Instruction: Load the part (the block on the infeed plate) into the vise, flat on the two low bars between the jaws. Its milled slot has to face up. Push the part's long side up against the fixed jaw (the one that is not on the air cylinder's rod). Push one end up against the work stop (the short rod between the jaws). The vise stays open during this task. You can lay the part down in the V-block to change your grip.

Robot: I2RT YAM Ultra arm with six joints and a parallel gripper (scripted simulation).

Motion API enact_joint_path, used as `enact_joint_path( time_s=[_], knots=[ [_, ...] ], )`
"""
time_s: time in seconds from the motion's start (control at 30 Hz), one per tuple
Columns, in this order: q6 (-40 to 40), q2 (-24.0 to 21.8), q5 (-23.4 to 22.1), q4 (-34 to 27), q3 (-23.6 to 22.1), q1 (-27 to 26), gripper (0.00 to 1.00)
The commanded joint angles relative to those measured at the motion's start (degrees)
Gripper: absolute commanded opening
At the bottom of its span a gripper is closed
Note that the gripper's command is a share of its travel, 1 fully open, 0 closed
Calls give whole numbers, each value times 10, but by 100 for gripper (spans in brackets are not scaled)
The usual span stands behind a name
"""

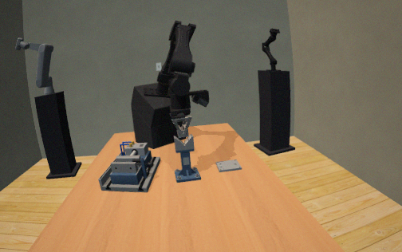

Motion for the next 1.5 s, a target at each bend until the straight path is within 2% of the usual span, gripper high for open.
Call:
enact_joint_path(
  time_s=[0.0, 1.47],
  knots=[
    [8, -27, 12, -10, 17, 6, 0],
    [11, -27, 18, -11, 18, 3, 0]
  ],
)
